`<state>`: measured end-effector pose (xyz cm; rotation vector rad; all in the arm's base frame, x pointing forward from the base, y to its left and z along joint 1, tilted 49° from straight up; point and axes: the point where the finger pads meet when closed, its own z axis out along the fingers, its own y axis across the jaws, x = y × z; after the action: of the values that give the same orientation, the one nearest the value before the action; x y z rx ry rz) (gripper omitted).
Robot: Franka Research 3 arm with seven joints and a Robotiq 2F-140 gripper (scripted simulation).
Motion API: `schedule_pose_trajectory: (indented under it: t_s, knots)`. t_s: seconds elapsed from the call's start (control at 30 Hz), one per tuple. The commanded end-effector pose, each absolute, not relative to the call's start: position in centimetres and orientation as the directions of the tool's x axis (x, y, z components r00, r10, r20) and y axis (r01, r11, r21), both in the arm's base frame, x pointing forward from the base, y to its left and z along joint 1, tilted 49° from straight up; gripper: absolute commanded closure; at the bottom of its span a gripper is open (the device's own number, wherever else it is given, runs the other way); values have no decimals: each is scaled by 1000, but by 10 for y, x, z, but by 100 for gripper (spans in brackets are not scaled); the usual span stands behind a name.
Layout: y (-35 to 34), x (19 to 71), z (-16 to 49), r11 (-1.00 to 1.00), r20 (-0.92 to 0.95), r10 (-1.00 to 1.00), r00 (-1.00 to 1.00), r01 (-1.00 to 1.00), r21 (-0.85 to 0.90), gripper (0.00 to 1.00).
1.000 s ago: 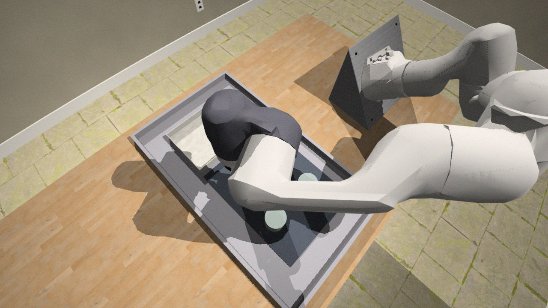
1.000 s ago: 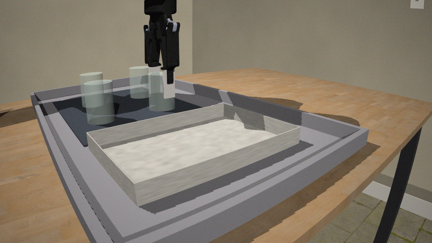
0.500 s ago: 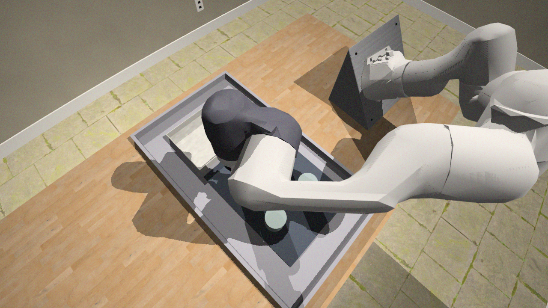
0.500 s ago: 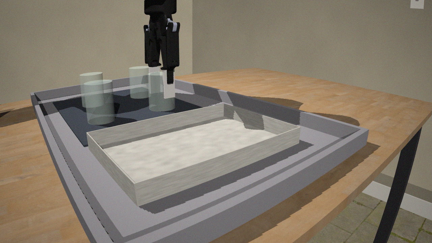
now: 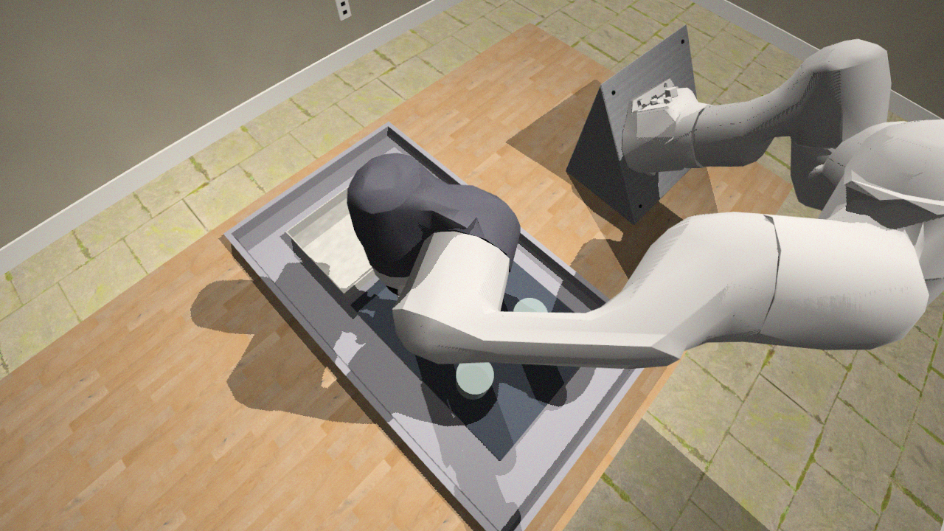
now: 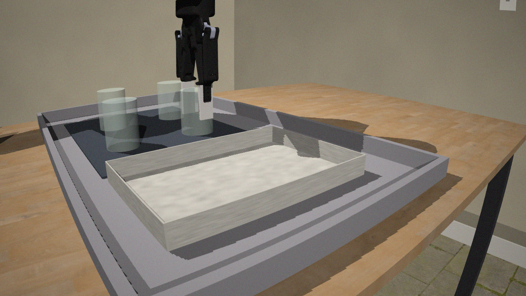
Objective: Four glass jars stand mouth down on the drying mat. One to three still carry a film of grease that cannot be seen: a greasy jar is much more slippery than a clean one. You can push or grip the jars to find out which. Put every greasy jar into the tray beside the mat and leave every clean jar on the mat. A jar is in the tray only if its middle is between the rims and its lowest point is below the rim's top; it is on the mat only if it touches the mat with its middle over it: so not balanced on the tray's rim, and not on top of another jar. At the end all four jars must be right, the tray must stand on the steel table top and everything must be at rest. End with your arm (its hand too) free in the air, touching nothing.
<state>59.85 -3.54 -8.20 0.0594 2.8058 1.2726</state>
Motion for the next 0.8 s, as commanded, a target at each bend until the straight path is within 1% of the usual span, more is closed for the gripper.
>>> schedule_pose_trajectory:
  t_s: [0.0, 0.37, 0.4, 0.77]
  knots:
    - [-34, 598, -83, 658, -40, 59, -997, 9, 753, 64]
    - [-34, 598, -83, 658, -40, 59, -997, 9, 753, 64]
    - [-34, 598, -83, 658, -40, 59, -997, 9, 753, 67]
    - [-34, 598, -83, 658, -40, 59, -997, 9, 753, 67]
